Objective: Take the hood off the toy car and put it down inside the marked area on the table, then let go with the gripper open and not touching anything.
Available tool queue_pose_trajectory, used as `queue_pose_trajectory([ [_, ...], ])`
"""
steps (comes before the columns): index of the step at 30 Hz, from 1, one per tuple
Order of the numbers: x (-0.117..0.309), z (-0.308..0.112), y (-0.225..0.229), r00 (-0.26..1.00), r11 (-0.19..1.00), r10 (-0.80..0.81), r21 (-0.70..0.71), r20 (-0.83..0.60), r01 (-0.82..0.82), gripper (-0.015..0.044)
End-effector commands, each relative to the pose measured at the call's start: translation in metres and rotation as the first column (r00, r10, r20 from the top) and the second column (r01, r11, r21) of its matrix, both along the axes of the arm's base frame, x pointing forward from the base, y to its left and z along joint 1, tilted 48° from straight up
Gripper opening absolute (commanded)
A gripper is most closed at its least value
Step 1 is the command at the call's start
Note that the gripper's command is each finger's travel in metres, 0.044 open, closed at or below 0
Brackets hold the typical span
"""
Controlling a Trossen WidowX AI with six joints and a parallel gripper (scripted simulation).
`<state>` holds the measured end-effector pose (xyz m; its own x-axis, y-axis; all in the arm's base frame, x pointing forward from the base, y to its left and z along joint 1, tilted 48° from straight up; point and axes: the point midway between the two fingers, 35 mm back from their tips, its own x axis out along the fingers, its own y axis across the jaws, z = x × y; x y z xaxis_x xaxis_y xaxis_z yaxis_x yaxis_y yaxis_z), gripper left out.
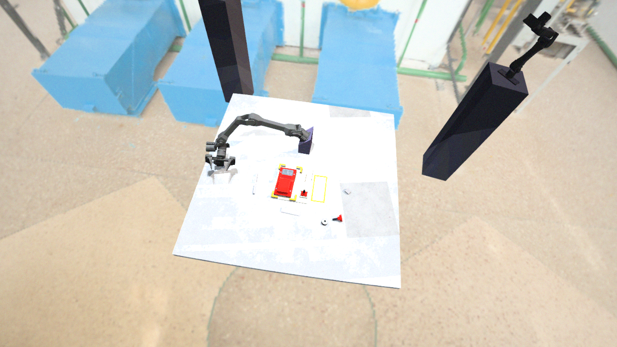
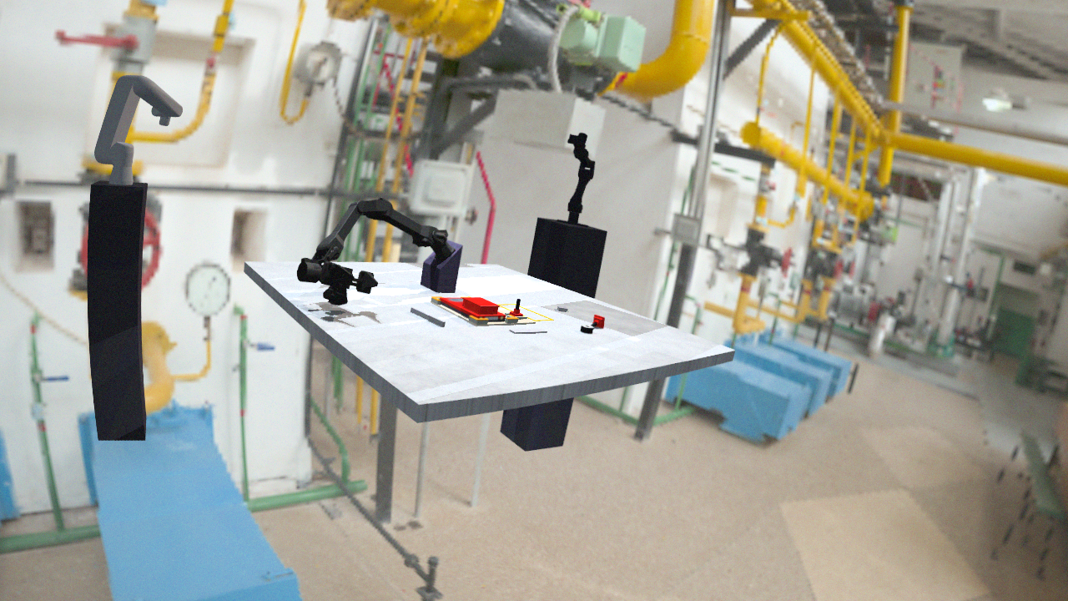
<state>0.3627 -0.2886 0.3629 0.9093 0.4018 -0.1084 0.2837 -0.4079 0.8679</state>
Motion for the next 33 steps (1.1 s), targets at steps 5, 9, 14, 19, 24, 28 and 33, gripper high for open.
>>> queue_pose_trajectory([
  [5, 0.029, -0.03, 0.017, 0.997, 0.998, -0.017, -0.06, -0.081, 0.012, 0.044],
  [9, 0.055, -0.067, 0.041, 0.983, 0.989, -0.026, -0.145, -0.182, -0.001, 0.044],
  [14, 0.079, -0.114, 0.077, 0.948, 0.96, -0.027, -0.271, -0.317, -0.063, 0.044],
  [19, 0.09, -0.161, 0.116, 0.892, 0.898, -0.024, -0.401, -0.451, -0.179, 0.044],
  [24, 0.088, -0.207, 0.159, 0.809, 0.775, -0.025, -0.523, -0.588, -0.356, 0.044],
  [28, 0.077, -0.24, 0.19, 0.727, 0.619, -0.038, -0.587, -0.686, -0.522, 0.044],
  [33, 0.054, -0.275, 0.227, 0.606, 0.329, -0.081, -0.595, -0.792, -0.733, 0.044],
])
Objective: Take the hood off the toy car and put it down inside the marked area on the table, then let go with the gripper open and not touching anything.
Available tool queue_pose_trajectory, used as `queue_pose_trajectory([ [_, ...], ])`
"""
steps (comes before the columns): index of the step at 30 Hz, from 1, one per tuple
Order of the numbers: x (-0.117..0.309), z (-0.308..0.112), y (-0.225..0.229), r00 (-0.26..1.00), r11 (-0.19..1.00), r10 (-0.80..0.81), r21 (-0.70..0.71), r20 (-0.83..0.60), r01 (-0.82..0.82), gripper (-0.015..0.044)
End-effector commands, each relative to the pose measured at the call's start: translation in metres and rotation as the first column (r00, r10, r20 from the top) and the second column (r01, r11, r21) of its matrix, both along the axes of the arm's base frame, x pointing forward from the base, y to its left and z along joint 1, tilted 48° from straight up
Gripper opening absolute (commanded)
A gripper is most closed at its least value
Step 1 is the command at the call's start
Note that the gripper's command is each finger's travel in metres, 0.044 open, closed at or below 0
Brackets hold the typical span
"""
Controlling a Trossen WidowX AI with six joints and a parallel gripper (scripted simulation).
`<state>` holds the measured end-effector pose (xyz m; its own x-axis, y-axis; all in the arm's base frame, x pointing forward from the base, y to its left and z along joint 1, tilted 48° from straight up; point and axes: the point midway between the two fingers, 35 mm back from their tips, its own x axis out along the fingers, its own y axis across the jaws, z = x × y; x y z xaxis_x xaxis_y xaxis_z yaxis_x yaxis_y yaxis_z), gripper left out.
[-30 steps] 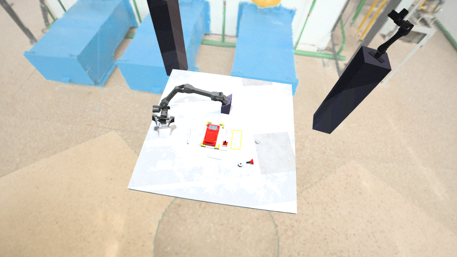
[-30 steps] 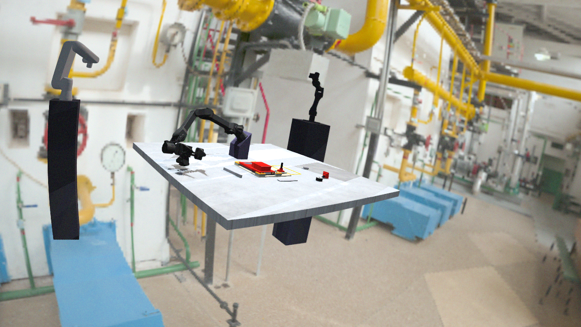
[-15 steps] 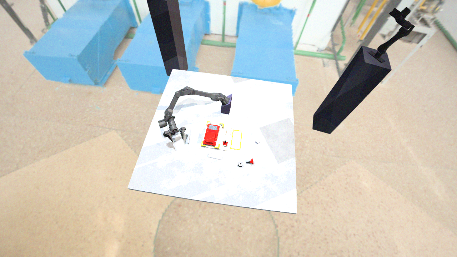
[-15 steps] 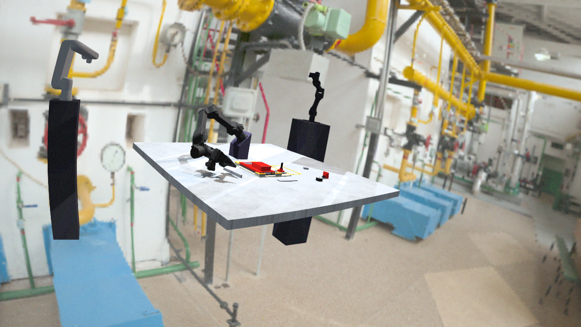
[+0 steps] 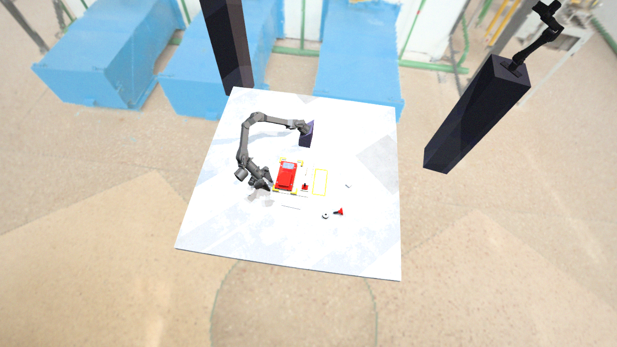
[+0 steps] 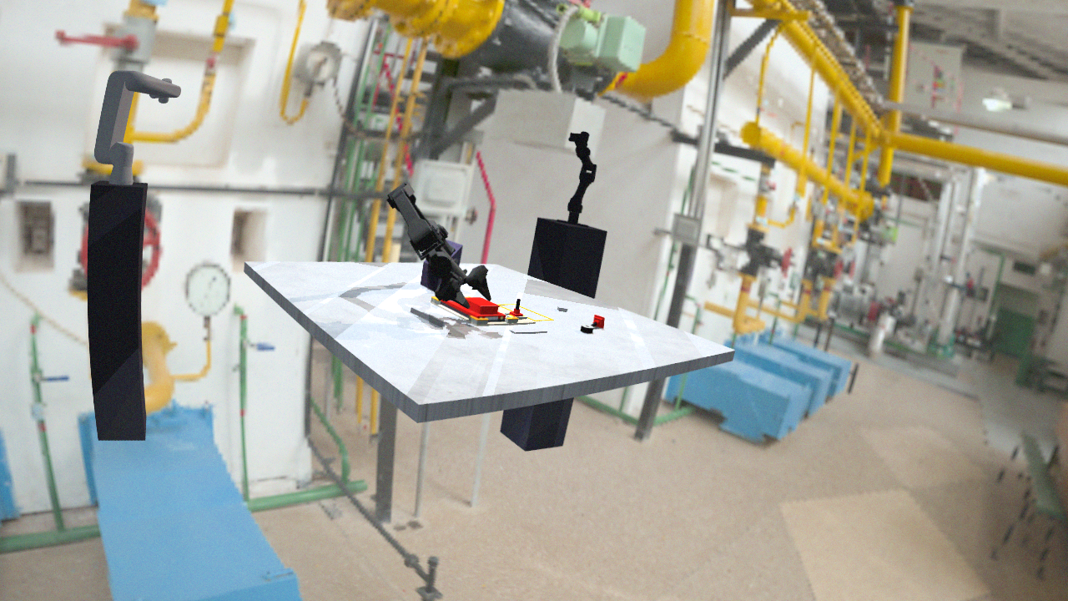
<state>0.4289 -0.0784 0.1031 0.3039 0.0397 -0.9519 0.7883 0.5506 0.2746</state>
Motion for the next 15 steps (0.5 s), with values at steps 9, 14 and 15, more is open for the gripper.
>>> queue_pose_trajectory([
  [9, -0.062, -0.043, 0.065, 0.745, 0.628, 0.405, -0.431, -0.53, -0.648, 0.044],
  [14, -0.082, -0.038, 0.086, 0.514, 0.259, 0.405, -0.445, -0.756, -0.857, 0.044],
  [15, -0.084, -0.037, 0.089, 0.49, 0.217, 0.397, -0.439, -0.776, -0.872, 0.044],
])
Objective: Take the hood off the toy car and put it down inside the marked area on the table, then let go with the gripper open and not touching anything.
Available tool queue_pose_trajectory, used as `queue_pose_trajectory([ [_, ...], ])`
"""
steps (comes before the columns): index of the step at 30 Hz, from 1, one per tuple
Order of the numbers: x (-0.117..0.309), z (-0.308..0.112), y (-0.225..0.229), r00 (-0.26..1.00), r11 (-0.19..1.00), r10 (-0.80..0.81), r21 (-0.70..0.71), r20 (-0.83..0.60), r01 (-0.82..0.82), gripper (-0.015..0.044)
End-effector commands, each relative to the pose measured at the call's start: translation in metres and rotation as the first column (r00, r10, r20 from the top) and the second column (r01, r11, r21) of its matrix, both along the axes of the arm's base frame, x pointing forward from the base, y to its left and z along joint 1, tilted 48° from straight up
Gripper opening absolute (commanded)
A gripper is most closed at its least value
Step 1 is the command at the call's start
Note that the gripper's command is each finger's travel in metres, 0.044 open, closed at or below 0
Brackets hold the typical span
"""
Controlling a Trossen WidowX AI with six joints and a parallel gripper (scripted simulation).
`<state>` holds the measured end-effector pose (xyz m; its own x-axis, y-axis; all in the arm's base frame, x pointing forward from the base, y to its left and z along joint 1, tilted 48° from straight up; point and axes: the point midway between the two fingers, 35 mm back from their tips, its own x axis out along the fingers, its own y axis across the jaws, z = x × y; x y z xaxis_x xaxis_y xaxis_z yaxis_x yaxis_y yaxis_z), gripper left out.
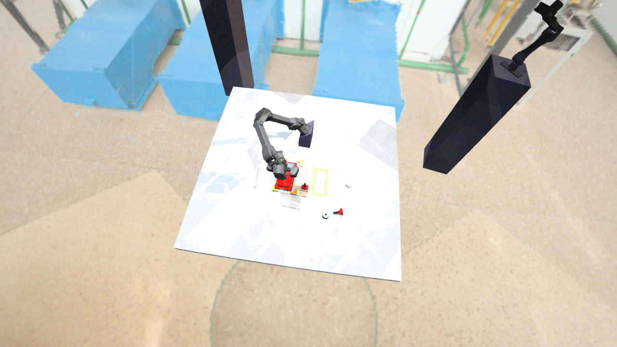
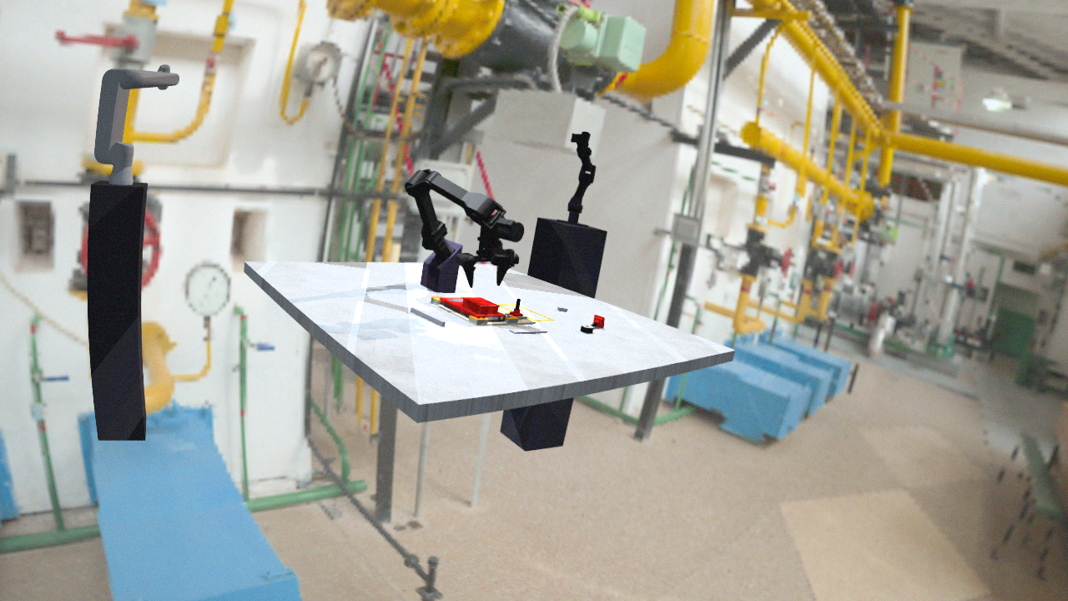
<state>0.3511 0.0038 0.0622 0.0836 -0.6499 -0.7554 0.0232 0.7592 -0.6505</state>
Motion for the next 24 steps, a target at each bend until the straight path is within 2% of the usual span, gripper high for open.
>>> queue_pose_trajectory([
  [1, -0.0064, 0.0042, 0.0071, 0.991, 0.985, 0.118, -0.119, -0.068, -0.126, 0.044],
  [24, -0.0043, -0.0032, -0.0003, 0.991, 0.985, 0.118, -0.118, -0.068, -0.126, 0.044],
])
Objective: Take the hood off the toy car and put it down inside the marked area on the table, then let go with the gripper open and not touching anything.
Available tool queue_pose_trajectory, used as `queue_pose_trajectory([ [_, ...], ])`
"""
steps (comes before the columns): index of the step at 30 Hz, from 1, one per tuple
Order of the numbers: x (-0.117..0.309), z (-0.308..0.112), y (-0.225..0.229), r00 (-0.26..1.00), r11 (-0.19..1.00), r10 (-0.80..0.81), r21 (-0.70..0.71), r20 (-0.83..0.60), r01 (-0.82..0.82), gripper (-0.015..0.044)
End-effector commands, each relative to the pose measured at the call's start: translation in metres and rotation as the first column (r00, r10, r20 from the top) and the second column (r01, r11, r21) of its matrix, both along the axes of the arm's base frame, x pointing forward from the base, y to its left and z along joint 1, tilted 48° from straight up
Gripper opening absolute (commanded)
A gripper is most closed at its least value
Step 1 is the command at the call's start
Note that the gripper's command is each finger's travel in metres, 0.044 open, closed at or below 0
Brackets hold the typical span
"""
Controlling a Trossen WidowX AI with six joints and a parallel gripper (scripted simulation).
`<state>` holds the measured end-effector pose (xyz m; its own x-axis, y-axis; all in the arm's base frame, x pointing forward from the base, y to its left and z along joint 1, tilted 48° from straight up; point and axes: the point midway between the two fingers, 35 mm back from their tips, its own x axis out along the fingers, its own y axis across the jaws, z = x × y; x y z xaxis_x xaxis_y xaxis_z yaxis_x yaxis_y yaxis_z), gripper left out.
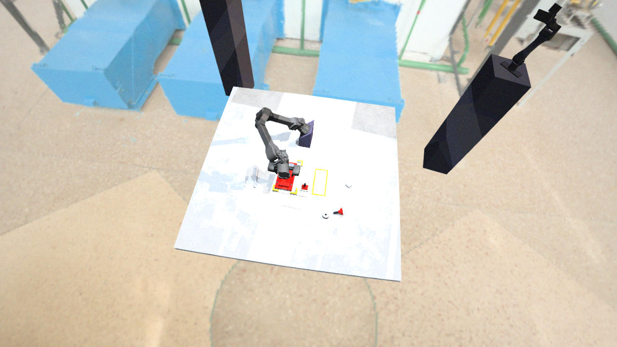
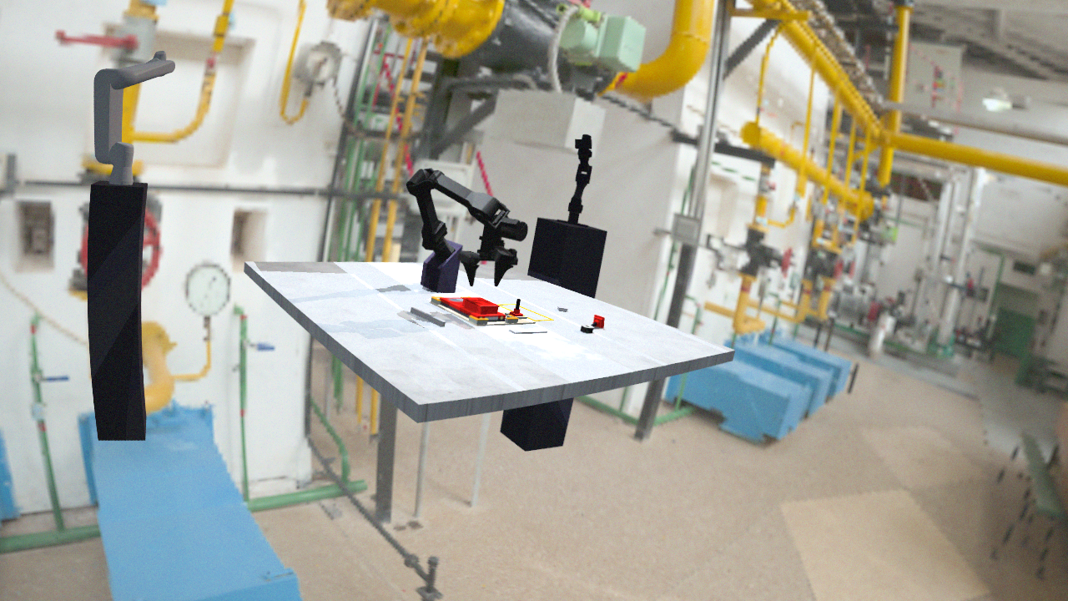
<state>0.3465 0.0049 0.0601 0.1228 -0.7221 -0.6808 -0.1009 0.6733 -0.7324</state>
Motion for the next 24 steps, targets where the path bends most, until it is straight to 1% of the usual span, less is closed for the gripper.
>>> queue_pose_trajectory([
  [1, 0.0, -0.001, -0.002, 1.0, 1.0, 0.005, -0.005, -0.003, -0.005, 0.044],
  [24, 0.003, -0.012, -0.013, 1.0, 1.0, 0.006, -0.005, -0.003, -0.006, 0.044],
])
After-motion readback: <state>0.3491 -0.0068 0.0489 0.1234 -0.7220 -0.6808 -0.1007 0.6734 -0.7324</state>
